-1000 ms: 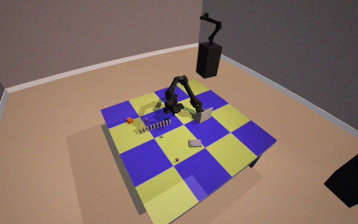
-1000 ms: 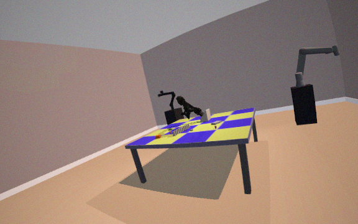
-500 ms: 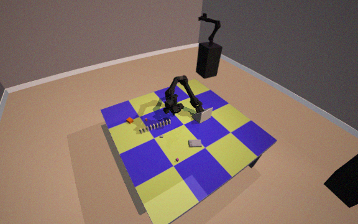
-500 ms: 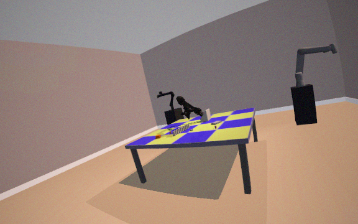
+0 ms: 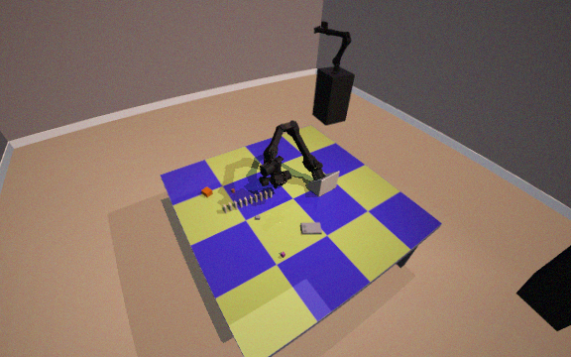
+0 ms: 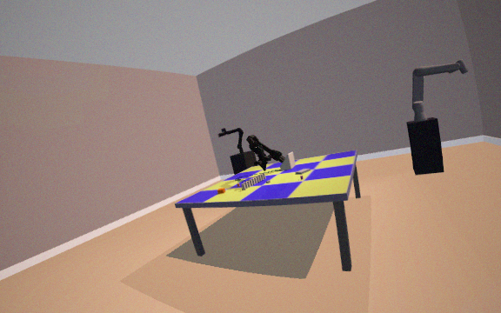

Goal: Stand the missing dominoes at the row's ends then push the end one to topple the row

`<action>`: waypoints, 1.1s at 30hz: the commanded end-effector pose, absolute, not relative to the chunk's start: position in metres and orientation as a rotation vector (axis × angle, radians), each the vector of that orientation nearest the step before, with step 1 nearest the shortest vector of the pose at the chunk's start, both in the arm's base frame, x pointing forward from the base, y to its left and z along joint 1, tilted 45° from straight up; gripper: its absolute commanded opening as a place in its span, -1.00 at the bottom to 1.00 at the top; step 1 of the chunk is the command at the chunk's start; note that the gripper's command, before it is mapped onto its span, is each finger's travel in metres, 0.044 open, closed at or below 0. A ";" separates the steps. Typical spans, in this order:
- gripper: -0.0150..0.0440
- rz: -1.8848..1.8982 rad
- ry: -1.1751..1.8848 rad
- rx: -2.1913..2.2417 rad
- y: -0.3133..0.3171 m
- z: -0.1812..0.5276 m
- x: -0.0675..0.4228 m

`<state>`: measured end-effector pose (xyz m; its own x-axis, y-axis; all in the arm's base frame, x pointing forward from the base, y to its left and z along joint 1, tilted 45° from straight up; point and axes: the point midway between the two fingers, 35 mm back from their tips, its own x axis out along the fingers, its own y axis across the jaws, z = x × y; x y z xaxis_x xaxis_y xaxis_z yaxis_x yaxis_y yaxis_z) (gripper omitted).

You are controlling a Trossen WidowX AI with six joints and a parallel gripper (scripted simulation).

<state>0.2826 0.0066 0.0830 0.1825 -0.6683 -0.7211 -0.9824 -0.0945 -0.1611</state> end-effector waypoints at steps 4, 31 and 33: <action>-0.49 0.645 1.589 -1.838 -0.027 0.054 0.280; -0.49 0.656 1.595 -1.829 -0.023 0.061 0.313; -0.49 0.683 1.616 -1.819 -0.021 0.066 0.313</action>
<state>0.3104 -0.0242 0.0613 0.1356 -0.6871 -0.7138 -0.9906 -0.0819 -0.1093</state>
